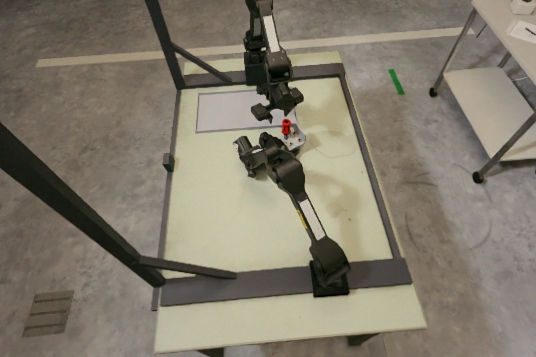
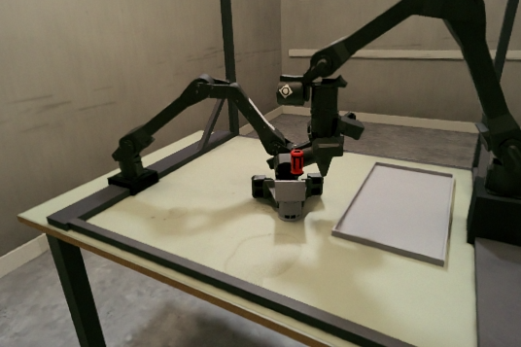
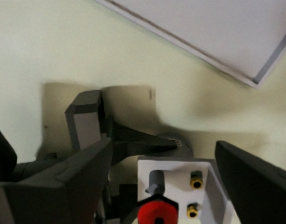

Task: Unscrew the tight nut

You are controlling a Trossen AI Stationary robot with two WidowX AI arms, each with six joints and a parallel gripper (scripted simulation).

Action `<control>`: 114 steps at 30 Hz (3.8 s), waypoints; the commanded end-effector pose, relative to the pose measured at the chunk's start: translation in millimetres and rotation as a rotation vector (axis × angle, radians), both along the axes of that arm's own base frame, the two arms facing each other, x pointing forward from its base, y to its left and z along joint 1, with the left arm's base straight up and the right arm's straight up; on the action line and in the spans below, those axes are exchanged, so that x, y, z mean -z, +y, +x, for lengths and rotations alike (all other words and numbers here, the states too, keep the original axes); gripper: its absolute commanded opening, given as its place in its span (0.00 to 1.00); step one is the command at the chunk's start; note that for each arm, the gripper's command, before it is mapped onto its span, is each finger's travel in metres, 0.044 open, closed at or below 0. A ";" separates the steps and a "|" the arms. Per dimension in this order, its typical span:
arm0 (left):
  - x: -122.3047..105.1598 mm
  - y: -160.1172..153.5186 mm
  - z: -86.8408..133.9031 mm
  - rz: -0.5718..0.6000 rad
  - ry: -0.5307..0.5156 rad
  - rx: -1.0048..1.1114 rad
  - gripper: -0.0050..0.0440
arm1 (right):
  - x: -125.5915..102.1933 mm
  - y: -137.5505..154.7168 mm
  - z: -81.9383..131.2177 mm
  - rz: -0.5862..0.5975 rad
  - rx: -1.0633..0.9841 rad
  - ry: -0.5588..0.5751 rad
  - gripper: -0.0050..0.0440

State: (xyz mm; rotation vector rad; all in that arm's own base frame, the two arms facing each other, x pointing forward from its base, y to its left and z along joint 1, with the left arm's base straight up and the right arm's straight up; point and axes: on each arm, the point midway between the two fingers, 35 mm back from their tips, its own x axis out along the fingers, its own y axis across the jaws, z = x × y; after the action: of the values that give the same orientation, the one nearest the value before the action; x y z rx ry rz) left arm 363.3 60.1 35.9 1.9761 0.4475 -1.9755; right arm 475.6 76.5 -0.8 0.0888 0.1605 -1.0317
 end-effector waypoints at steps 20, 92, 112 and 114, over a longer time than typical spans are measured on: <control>-7.0 8.7 21.6 0.002 -0.027 0.002 0.71 | -22.9 1.5 5.4 0.023 0.001 -0.046 0.60; -5.1 25.6 54.9 0.001 -0.018 0.002 0.71 | -22.9 1.5 5.4 0.023 0.001 -0.046 0.60; -10.8 25.9 58.3 0.006 -0.036 0.002 0.37 | -22.9 1.5 5.4 0.023 0.001 -0.046 0.60; -10.8 25.9 58.3 0.006 -0.036 0.002 0.37 | -22.9 1.5 5.4 0.023 0.001 -0.046 0.60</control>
State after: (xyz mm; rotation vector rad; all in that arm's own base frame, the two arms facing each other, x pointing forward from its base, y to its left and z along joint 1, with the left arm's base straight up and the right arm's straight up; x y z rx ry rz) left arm 417.2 84.7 33.2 1.9748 0.4457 -1.9789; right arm 475.6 76.5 -0.8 0.0888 0.1605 -1.0317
